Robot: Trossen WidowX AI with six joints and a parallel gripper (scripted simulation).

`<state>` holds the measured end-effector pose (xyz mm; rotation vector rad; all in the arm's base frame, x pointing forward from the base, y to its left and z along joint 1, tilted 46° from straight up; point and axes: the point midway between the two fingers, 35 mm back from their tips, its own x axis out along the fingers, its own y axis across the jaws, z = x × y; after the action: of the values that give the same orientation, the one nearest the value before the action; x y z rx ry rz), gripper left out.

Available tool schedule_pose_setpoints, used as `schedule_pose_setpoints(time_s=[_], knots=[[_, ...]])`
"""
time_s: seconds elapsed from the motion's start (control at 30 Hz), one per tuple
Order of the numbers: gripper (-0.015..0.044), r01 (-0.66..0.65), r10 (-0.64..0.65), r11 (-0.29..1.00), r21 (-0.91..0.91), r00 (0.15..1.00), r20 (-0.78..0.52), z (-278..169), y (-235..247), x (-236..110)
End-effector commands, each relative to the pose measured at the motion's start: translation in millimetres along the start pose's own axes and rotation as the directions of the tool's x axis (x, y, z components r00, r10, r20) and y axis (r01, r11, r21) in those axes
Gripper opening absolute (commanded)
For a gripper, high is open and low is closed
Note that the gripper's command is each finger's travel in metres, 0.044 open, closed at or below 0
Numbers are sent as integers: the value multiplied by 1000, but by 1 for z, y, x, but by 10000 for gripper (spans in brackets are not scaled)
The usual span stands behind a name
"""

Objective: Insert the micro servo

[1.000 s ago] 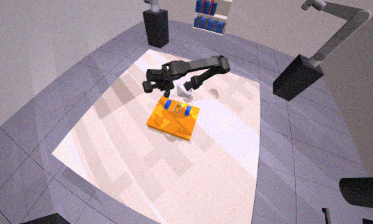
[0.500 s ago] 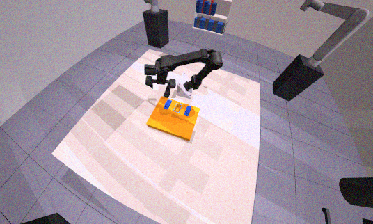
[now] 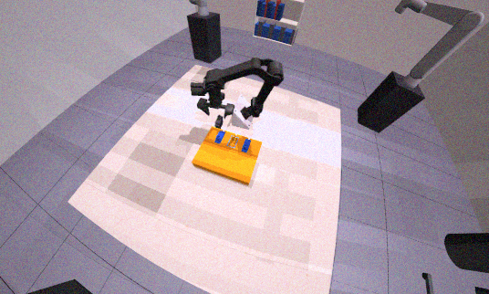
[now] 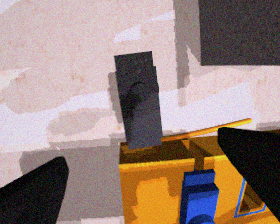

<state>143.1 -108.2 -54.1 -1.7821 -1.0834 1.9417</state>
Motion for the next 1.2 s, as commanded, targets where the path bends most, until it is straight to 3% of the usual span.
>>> schedule_pose_setpoints(time_s=[0.0, 0.27, 0.93, 1.17], knots=[[440, 24, -24, 999, 23, 1000, -6, 2, -3, 3], [440, 24, -24, 999, 23, 1000, -7, 1, -4, 28], [440, 25, -24, 999, 23, 1000, -7, 1, -4, 49], [256, 25, -24, 999, 23, 1000, -7, 1, -4, 49]])
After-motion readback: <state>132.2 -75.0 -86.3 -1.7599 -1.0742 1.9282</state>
